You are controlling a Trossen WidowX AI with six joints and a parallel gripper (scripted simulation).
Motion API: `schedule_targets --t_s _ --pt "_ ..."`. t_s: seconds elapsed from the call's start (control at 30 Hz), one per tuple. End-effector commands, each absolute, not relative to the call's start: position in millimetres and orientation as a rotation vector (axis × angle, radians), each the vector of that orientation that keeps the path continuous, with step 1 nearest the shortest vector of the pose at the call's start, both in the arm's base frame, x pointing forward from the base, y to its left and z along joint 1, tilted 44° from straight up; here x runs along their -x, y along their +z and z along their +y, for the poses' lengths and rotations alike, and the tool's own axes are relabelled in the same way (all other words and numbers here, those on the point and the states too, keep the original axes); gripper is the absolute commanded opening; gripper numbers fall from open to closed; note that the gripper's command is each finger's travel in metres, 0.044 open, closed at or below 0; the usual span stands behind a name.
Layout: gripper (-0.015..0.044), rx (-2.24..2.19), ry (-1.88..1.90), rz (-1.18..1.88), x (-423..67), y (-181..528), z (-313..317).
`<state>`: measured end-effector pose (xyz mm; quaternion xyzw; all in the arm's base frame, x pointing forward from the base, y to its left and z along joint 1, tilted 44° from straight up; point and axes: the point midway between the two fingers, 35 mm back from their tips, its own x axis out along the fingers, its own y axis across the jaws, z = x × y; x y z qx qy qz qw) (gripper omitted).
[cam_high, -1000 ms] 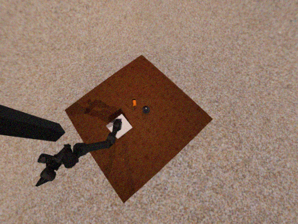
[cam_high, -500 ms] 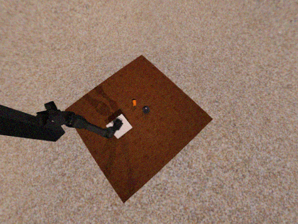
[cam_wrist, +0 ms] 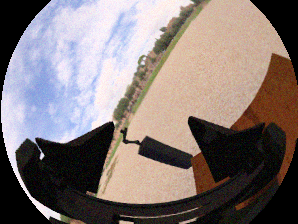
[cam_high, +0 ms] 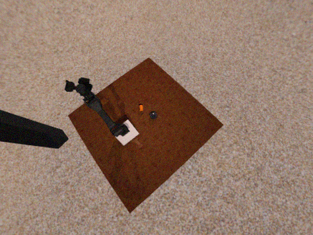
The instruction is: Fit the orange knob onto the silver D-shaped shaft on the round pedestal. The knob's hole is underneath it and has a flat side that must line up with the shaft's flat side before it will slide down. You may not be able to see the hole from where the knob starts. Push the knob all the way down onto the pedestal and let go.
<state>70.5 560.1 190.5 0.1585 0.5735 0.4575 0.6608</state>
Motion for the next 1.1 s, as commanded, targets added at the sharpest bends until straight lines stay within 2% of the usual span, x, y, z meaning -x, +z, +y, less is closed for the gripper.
schedule_targets --t_s 0.0,0.3,0.53,0.73,0.93,1.07 --pt "0.0440 -0.237 0.895 1.241 -127.5 145.2 537.5" --pt "0.0440 0.145 0.541 1.189 -256.9 42.8 426.7" --pt "0.0440 0.503 0.296 1.282 -317.6 -20.6 297.9" --pt "0.0440 0.837 0.147 1.479 -330.8 -57.8 170.1" --pt "0.0440 1.166 0.119 1.800 -304.7 -74.3 43.6" --pt "0.0440 1.195 0.126 1.837 -303.3 -72.9 29.9"
